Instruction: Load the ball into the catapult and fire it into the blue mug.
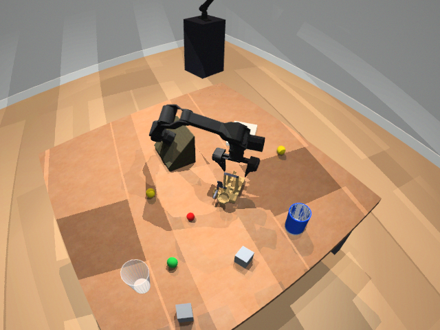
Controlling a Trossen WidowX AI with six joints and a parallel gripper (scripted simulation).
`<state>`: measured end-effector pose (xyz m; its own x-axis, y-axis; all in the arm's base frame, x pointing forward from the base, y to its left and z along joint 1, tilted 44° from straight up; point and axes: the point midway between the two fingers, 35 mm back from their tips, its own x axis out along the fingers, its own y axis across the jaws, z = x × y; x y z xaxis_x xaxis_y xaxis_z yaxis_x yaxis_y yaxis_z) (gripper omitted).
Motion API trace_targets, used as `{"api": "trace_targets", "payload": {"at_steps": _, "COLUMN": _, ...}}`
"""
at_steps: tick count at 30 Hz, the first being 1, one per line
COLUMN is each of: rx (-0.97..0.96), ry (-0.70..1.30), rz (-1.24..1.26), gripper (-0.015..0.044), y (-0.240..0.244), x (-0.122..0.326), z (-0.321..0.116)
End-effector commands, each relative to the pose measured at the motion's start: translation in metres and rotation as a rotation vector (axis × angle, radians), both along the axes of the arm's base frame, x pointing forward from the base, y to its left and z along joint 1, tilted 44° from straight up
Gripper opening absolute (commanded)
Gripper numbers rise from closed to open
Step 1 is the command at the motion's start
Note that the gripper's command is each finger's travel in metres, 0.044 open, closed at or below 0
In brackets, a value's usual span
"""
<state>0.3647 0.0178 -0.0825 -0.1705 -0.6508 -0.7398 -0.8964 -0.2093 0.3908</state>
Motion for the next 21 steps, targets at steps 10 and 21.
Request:
{"api": "trace_targets", "payload": {"at_steps": 10, "rx": -0.009, "ry": 0.016, "rz": 0.002, "gripper": 0.044, "y": -0.018, "x": -0.008, "z": -0.019}}
{"api": "trace_targets", "payload": {"at_steps": 21, "rx": -0.011, "ry": 0.017, "rz": 0.002, "gripper": 0.044, "y": -0.028, "x": -0.012, "z": -0.03}}
